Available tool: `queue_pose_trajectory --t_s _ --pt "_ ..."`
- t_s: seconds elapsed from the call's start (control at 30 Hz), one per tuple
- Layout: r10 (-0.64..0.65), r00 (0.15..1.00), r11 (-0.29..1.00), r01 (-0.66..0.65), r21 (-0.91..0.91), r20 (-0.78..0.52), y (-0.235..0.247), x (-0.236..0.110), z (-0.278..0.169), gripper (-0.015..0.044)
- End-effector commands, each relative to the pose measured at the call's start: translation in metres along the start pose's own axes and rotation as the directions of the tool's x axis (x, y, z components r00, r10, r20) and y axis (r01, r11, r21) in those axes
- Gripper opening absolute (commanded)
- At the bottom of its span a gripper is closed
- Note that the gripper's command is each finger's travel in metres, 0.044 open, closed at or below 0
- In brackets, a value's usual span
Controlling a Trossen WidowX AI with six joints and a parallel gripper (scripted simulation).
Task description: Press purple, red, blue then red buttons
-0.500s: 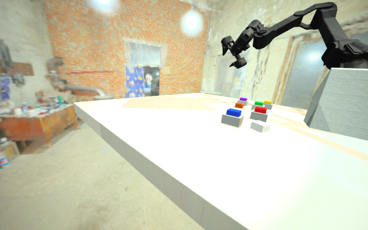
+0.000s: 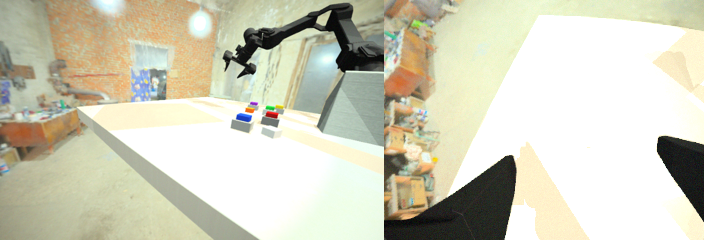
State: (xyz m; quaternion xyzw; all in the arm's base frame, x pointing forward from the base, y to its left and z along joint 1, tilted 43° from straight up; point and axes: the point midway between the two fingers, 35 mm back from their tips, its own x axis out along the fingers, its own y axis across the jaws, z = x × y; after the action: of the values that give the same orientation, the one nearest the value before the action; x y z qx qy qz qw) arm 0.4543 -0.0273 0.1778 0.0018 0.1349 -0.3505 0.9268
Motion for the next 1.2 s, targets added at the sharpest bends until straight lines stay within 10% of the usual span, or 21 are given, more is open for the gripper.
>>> queue_pose_trajectory --t_s 0.0,0.4,0.8,1.17 --pt "-0.105 0.941 0.877 -0.066 -0.476 -0.323 -0.038 -0.008 -0.042 0.04" --pt "-0.348 0.719 0.552 -0.361 -0.751 -0.602 -0.111 -0.057 -0.068 0.04" --pt "-0.357 0.709 0.54 -0.374 -0.754 -0.608 -0.114 -0.06 -0.068 0.04" --pt "-0.359 0.711 0.539 -0.371 -0.756 -0.605 -0.136 -0.016 -0.105 0.0111"
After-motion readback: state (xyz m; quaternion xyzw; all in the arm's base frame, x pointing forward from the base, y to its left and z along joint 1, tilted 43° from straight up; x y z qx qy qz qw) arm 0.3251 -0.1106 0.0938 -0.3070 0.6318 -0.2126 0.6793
